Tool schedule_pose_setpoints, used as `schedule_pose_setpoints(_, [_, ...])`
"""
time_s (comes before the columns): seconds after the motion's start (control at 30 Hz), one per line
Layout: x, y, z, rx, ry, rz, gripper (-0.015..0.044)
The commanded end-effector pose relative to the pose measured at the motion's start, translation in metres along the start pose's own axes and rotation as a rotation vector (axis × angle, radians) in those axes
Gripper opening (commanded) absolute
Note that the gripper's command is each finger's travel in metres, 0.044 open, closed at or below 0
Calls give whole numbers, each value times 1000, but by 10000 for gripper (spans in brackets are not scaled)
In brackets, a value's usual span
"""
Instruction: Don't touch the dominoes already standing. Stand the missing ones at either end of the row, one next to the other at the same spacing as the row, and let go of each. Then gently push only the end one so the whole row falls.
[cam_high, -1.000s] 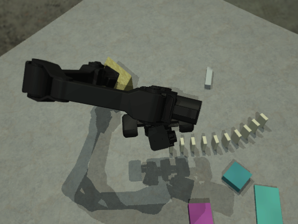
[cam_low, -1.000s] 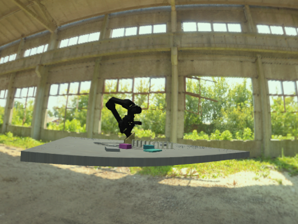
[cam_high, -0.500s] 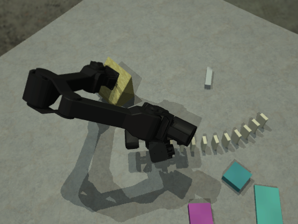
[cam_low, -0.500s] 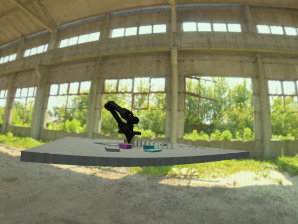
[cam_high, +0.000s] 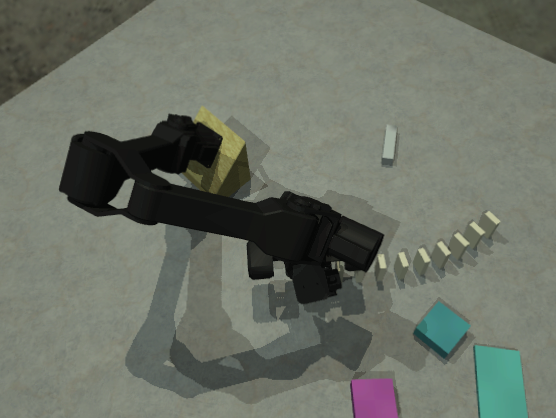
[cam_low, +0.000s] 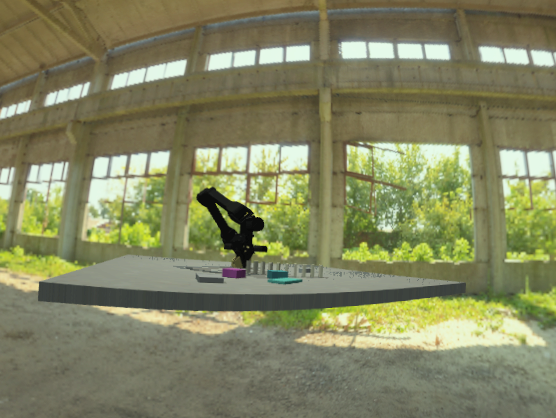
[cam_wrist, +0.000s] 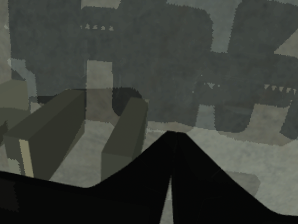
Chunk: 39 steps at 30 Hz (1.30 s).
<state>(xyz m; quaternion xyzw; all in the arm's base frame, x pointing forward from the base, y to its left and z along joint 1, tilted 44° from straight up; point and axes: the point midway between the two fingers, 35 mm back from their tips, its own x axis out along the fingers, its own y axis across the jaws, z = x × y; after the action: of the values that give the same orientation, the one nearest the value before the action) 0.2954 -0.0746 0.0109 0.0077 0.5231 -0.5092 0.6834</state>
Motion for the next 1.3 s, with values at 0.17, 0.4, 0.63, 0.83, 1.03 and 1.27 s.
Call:
schedule_pose_setpoints(0.17, [-1, 14, 1, 4, -1, 2, 0])
schedule_pose_setpoints(0.4, [-19, 16, 13, 42, 16, 17, 0])
schedule_pose_setpoints(0.63, [-60, 38, -1, 4, 1, 4, 0])
schedule_pose_setpoints(0.83, [-60, 38, -1, 4, 1, 4, 0])
schedule_pose_setpoints(1.03, [-60, 38, -1, 4, 1, 4, 0])
schedule_pose_setpoints(1.27, [-60, 38, -1, 4, 1, 4, 0])
